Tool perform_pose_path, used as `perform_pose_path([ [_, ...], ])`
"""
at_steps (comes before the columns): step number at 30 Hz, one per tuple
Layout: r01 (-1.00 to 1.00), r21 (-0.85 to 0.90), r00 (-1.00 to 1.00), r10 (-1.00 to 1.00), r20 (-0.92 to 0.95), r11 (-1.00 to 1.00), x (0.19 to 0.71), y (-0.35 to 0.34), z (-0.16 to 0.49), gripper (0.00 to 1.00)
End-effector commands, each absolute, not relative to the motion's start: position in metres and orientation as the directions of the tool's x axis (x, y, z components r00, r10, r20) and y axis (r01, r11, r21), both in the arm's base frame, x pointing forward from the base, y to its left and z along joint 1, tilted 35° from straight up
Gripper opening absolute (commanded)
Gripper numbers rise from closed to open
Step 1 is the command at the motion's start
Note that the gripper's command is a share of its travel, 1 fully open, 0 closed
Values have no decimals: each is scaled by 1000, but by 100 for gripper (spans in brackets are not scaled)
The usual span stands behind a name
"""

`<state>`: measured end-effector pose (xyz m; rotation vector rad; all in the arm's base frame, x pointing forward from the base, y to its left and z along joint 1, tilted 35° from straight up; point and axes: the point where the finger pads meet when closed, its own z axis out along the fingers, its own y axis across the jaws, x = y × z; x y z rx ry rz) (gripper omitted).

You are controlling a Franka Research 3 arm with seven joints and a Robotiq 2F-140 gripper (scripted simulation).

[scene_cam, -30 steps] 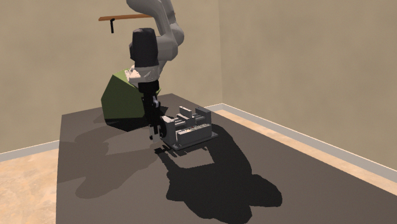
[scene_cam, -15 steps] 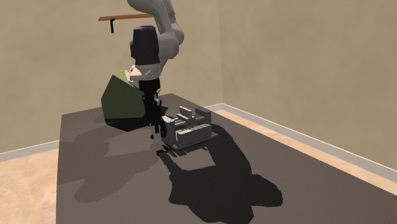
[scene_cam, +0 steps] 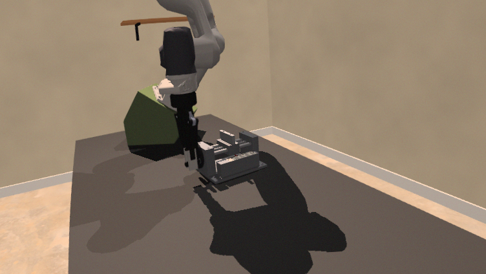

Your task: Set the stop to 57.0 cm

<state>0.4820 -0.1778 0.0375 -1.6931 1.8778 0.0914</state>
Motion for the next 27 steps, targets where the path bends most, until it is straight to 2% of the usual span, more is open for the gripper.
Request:
perform_pose_path([
  [1,-925,-333,-9,-883,-469,186,481,-182,42,4],
  [27,-925,-333,-9,-883,-469,186,468,-190,58,4],
])
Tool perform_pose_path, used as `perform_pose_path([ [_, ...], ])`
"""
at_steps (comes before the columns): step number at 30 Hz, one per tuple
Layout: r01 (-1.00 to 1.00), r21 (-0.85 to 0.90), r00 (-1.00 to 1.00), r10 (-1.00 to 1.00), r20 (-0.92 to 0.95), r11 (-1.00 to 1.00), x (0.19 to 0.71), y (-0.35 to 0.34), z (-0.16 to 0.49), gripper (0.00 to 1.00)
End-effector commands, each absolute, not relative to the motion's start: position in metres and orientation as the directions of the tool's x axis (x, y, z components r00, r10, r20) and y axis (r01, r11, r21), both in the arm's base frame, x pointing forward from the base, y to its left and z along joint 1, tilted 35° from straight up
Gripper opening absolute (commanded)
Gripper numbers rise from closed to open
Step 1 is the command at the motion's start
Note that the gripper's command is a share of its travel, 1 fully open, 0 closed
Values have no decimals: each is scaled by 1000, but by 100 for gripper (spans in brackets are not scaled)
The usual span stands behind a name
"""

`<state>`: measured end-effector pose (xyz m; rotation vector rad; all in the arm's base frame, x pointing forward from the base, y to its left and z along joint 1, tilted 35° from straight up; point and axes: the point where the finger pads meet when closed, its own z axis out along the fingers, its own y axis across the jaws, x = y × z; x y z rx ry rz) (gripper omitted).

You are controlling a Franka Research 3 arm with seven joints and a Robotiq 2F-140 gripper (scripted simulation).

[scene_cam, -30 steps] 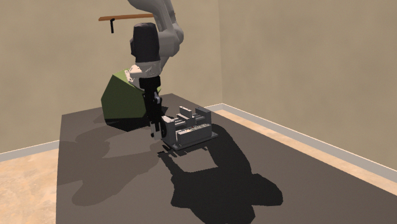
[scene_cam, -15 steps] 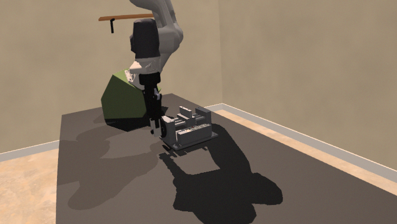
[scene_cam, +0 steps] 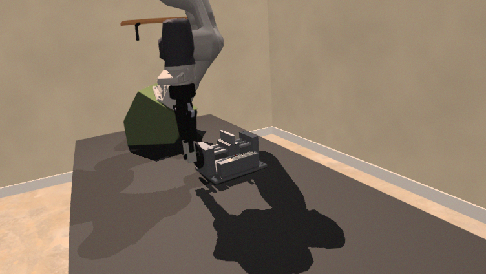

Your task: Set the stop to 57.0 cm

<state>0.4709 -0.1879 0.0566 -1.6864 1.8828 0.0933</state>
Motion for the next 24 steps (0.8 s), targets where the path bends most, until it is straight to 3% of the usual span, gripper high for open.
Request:
perform_pose_path([
  [1,-925,-333,-9,-883,-469,186,467,-191,58,4],
  [24,-925,-333,-9,-883,-469,186,438,-191,60,4],
])
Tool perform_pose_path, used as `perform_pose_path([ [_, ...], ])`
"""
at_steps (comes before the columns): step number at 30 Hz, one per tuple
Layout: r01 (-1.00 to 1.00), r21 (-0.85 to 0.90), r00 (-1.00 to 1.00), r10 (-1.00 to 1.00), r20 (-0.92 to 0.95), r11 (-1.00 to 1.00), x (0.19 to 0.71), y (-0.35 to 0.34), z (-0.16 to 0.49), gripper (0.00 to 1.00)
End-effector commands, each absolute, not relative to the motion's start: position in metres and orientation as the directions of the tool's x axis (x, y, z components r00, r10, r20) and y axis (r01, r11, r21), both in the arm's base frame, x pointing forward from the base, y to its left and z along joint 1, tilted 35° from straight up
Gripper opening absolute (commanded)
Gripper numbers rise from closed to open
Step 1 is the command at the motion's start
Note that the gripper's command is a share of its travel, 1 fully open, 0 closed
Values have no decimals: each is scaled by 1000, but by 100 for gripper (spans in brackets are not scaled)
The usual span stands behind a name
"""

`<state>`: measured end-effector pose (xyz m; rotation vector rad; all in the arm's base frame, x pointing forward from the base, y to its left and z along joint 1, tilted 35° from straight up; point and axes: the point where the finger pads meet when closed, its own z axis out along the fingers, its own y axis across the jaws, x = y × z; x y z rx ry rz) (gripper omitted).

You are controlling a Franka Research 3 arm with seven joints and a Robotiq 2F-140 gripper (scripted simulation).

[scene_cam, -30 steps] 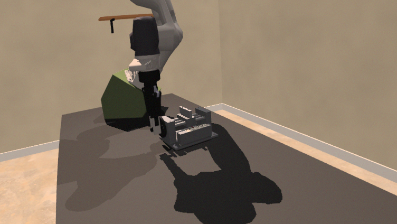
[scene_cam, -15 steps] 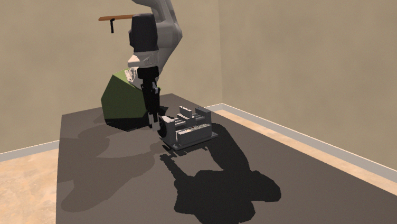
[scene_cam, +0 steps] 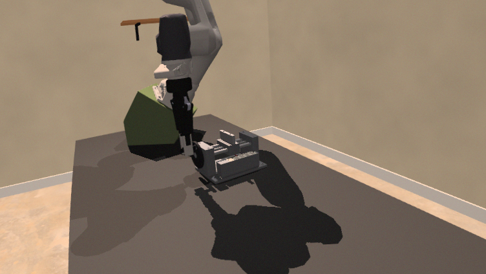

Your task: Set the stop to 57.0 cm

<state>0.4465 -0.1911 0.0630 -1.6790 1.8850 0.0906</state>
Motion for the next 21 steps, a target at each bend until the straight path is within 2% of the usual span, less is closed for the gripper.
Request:
perform_pose_path([
  [1,-925,-333,-9,-883,-469,186,436,-191,59,4],
  [21,-925,-333,-9,-883,-469,186,421,-173,25,4],
])
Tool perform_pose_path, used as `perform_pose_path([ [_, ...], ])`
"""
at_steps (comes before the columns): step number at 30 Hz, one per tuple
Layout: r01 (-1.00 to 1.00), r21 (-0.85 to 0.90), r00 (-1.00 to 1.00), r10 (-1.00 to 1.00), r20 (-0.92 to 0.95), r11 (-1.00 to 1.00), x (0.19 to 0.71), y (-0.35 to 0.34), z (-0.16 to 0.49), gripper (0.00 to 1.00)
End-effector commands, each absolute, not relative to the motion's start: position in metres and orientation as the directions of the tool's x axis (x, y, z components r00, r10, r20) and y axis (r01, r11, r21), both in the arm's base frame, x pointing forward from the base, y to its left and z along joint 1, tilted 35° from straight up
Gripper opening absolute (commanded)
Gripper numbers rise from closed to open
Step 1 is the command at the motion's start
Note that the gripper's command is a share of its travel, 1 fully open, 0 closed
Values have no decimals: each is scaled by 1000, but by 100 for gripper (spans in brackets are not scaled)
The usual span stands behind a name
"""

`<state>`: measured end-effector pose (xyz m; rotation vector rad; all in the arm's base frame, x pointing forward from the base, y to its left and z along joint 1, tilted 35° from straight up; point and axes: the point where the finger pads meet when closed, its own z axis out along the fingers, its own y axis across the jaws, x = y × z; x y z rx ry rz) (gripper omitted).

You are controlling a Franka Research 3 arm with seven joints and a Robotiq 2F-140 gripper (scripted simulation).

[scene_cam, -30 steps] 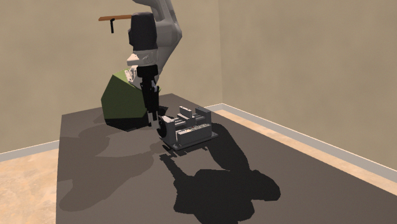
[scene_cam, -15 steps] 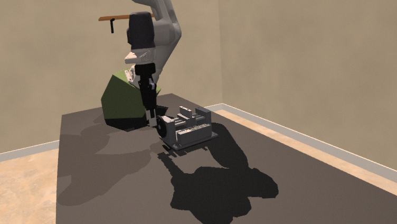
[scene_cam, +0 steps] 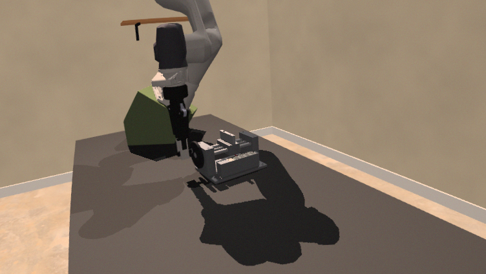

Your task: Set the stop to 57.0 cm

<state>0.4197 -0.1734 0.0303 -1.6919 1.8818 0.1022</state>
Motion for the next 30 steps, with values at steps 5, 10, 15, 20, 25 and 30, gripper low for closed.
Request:
perform_pose_path([
  [5,-925,-333,-9,-883,-469,186,424,-170,20,4],
  [10,-925,-333,-9,-883,-469,186,428,-168,16,4],
  [15,-925,-333,-9,-883,-469,186,434,-165,11,4],
  [20,-925,-333,-9,-883,-469,186,441,-164,8,4],
  [25,-925,-333,-9,-883,-469,186,447,-163,7,4],
  [30,-925,-333,-9,-883,-469,186,459,-164,8,4],
])
